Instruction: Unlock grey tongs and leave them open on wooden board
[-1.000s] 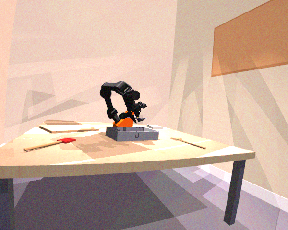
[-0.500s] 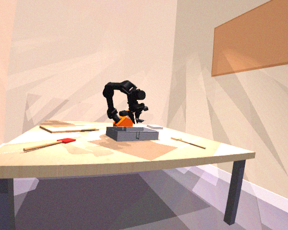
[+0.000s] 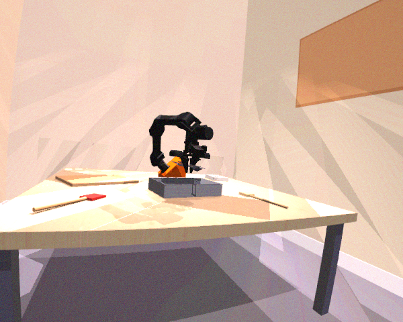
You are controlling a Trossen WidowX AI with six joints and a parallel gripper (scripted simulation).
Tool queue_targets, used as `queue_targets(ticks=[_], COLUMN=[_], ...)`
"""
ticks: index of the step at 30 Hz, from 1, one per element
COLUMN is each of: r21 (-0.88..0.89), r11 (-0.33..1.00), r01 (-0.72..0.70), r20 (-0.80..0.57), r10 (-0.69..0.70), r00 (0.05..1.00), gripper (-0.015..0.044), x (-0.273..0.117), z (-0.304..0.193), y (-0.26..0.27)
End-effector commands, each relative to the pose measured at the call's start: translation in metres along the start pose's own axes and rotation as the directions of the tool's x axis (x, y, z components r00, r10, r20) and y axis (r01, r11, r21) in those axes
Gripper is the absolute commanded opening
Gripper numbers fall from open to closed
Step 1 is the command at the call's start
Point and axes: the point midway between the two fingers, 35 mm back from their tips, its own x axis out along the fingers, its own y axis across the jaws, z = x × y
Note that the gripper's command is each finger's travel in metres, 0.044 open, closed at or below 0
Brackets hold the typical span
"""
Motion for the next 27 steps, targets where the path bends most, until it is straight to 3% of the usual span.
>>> queue_targets(ticks=[1,27], r21=[0.008,0.366], r11=[1.0,0.931], r01=[0.008,-0.018], r20=[0.006,0.057], r10=[-0.008,-0.003], r00=[1.0,0.998], gripper=[-0.015,-0.015], x=[-0.002,-0.038], z=[0.001,-0.052], y=[-0.002,-0.144])
